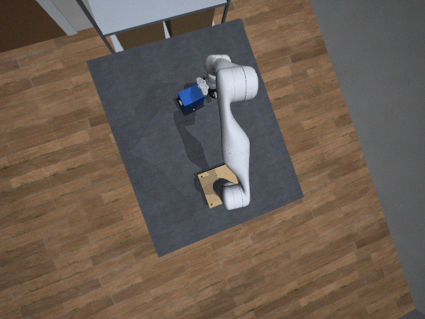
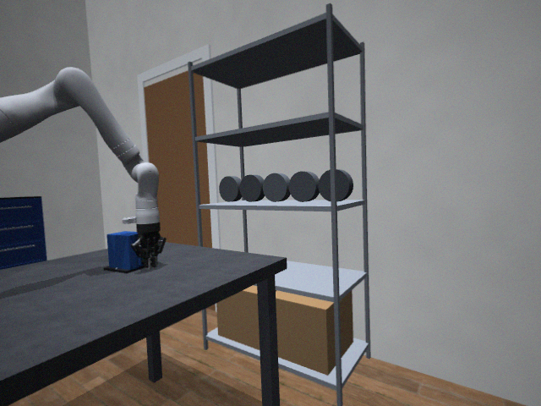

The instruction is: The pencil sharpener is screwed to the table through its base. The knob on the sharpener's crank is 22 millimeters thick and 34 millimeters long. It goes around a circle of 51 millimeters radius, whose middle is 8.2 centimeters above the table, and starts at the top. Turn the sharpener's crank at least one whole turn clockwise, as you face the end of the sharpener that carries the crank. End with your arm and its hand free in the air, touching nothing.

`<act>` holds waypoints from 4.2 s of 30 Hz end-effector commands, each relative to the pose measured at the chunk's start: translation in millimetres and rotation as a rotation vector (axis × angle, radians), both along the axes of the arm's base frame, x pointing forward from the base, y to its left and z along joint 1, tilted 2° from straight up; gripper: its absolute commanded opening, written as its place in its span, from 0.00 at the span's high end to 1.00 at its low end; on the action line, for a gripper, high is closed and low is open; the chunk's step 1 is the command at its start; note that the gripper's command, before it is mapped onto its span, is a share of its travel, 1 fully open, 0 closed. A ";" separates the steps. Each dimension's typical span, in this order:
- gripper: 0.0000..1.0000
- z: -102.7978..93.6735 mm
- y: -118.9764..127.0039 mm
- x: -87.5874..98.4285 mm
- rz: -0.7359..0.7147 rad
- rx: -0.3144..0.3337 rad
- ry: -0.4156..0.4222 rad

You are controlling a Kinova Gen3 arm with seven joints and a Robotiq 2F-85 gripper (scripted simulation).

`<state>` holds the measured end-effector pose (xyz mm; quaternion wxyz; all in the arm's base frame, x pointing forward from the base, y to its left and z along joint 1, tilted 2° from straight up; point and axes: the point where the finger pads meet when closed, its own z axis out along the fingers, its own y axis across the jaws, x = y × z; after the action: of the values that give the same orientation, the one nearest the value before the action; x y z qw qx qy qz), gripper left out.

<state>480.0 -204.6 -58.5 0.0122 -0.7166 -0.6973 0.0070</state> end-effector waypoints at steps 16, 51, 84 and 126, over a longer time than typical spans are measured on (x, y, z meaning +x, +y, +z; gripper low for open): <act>1.00 1.6 0.0 -8.9 0.000 0.000 0.001; 1.00 47.8 0.8 -49.5 0.000 0.000 0.001; 1.00 53.1 0.8 -49.6 0.000 0.000 0.001; 1.00 81.2 0.3 -40.0 0.000 0.000 0.001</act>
<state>435.5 -203.8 16.3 0.0163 -0.7173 -0.6965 0.0091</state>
